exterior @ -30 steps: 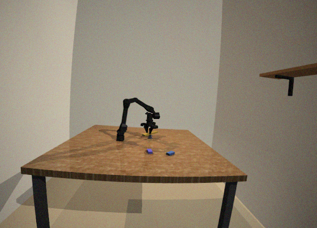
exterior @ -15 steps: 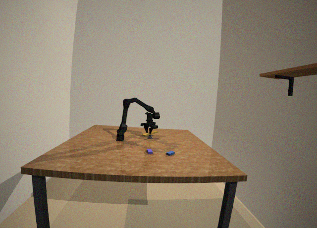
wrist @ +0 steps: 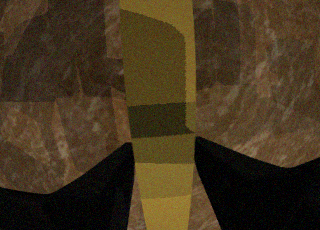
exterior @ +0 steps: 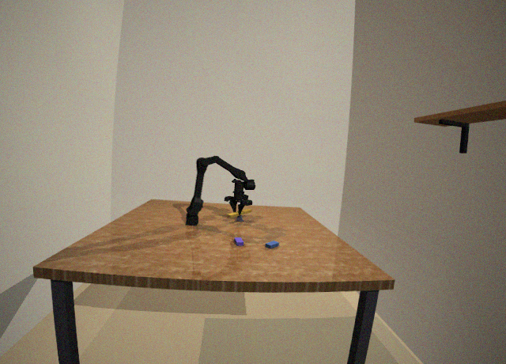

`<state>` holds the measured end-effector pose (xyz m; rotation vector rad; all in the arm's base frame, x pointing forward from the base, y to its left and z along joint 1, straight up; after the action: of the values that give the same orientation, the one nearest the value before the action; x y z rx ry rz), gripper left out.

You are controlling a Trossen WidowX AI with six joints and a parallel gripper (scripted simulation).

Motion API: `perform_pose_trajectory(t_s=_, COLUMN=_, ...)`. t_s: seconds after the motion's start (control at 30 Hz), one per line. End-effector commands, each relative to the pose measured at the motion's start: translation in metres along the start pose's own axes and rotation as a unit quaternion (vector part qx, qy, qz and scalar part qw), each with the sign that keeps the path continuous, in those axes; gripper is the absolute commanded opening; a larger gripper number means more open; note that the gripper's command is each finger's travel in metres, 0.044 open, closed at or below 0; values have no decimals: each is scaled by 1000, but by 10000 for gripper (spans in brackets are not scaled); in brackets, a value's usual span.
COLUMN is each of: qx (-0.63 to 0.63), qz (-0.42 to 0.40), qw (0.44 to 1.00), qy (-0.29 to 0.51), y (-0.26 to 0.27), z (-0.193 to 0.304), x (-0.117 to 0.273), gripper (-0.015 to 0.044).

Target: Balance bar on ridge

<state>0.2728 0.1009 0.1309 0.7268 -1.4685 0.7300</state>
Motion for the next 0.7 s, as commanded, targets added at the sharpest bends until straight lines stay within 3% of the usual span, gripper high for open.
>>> perform_pose_trajectory(t_s=0.0, qx=0, qz=0, qw=1000, qy=0, y=0, z=0, x=0, gripper=172)
perform_pose_trajectory(t_s=0.6, qx=0, qz=0, qw=1000, qy=0, y=0, z=0, x=0, gripper=185)
perform_pose_trajectory(t_s=0.67, qx=0, qz=0, qw=1000, qy=0, y=0, z=0, x=0, gripper=238)
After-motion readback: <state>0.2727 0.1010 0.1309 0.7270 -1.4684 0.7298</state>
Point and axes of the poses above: the point midway between the two fingers, 35 mm back from their tips, its own x axis back along the fingers, its own y axis across the jaws, z = x × y, the point moved 4 cm from there along x, back along the fingers, and after that the axes turned 3 degrees about x, right-handed, at the moved point
